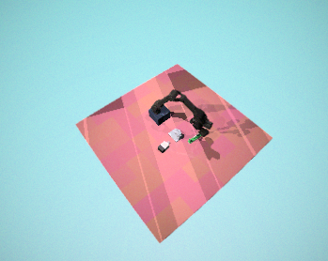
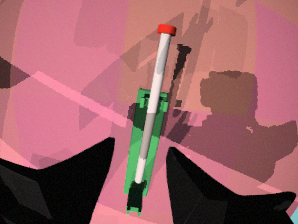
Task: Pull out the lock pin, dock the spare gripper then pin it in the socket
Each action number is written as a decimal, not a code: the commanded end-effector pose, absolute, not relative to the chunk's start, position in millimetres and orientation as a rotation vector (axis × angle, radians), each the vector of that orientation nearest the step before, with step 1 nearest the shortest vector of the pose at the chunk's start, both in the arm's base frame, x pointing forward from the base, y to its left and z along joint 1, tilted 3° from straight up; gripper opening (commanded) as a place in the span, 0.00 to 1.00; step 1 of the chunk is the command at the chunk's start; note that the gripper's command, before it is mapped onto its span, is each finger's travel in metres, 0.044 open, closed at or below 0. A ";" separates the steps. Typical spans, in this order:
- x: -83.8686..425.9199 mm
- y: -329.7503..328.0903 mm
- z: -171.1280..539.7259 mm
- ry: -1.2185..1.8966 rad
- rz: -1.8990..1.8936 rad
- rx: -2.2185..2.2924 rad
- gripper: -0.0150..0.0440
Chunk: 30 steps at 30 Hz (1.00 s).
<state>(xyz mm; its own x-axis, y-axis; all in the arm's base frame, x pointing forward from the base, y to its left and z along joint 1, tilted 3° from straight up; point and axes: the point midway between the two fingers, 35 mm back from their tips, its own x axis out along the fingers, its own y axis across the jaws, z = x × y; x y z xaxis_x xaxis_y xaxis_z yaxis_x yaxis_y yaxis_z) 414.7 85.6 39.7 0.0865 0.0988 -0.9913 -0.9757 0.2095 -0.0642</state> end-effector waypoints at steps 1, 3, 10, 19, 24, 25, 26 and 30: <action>418.2 84.9 38.7 1.152 1.041 -1.025 0.56; 418.6 84.8 35.9 1.152 1.041 -1.025 0.56; 420.0 84.8 24.4 1.152 1.041 -1.025 0.56; 421.0 84.7 9.7 1.152 1.041 -1.025 0.56; 421.4 84.6 1.5 1.152 1.041 -1.025 0.56; 421.4 84.6 -0.1 1.152 1.041 -1.025 0.56; 421.5 84.6 -1.8 1.152 1.041 -1.025 0.56; 421.6 84.4 -8.3 1.153 1.041 -1.025 0.56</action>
